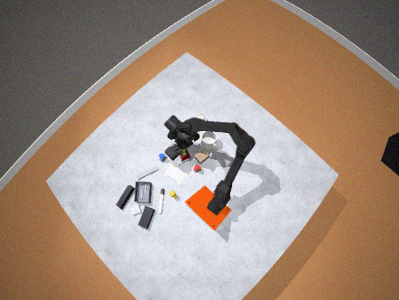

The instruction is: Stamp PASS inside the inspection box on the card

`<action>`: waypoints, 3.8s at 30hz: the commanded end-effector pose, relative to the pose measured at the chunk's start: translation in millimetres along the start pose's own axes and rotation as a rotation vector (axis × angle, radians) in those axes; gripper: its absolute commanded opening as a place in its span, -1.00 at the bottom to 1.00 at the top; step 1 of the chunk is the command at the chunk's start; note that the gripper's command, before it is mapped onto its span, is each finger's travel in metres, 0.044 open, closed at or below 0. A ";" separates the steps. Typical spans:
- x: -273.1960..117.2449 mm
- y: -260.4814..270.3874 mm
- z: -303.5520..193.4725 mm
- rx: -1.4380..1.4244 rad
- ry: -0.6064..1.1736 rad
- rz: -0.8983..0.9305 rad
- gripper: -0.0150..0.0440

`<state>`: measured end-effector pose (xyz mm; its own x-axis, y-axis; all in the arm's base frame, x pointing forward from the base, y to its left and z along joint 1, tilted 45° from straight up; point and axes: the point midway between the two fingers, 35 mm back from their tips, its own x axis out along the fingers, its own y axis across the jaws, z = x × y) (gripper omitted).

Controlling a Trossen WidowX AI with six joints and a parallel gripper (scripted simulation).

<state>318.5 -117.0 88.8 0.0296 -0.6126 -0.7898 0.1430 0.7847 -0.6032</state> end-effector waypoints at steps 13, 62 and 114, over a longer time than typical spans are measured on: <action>1.3 0.5 -0.1 -0.005 0.000 0.004 -0.49; 0.6 0.6 0.0 -0.005 0.000 0.004 -0.49; -54.0 16.2 2.7 -0.057 0.007 0.012 -0.49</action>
<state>321.8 -77.3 124.5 0.0258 -0.6069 -0.7943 0.1225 0.7905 -0.6000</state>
